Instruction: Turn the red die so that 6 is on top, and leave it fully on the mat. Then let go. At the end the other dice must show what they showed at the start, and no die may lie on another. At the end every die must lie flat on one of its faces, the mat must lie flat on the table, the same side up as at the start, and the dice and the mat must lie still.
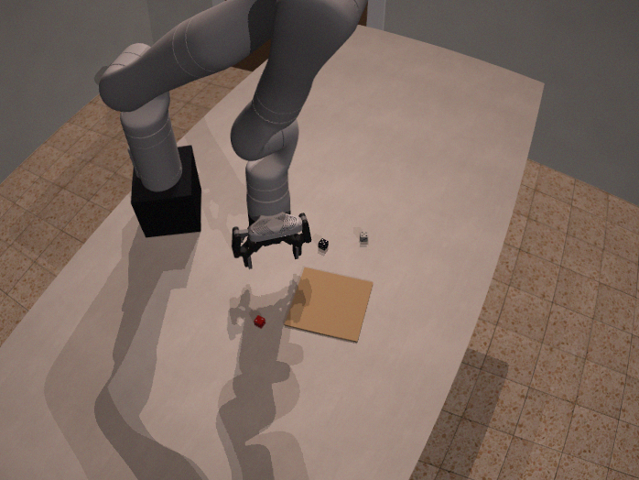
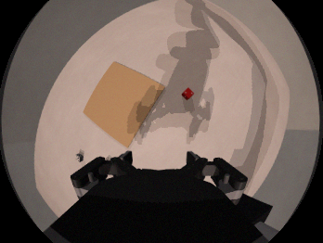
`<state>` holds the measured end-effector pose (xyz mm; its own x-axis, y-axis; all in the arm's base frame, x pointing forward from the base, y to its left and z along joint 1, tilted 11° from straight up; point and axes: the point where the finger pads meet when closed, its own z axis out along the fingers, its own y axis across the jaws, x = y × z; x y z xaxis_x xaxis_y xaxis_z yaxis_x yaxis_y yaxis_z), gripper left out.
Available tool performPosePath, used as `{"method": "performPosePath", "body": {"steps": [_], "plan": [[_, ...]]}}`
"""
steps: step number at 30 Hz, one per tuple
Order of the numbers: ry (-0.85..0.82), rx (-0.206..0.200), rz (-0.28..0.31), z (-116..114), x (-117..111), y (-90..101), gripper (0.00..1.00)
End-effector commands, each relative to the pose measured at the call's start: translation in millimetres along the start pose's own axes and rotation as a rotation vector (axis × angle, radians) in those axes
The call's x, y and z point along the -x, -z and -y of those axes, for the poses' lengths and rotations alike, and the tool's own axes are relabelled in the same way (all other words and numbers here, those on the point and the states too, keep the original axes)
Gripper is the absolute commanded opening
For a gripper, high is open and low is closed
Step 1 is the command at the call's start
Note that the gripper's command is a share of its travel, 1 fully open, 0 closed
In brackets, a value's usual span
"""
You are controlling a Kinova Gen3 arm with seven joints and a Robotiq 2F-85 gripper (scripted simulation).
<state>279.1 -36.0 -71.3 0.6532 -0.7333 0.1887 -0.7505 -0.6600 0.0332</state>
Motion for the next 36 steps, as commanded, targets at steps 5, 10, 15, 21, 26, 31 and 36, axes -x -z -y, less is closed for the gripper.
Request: {"method": "performPosePath", "body": {"steps": [5,10,15,21,26,31,36], "plan": [[0.04,-0.007,0.0,28,23,0.4,1.0],[0.04,-0.007,0.0,50,43,0.6,1.0],[0.04,-0.007,0.0,70,61,0.7,1.0],[0.04,-0.007,0.0,84,73,0.8,1.0],[0.04,-0.007,0.0,98,85,0.9,1.0],[0.04,-0.007,0.0,107,93,0.9,1.0],[0.04,-0.007,0.0,112,97,0.9,1.0]]}}
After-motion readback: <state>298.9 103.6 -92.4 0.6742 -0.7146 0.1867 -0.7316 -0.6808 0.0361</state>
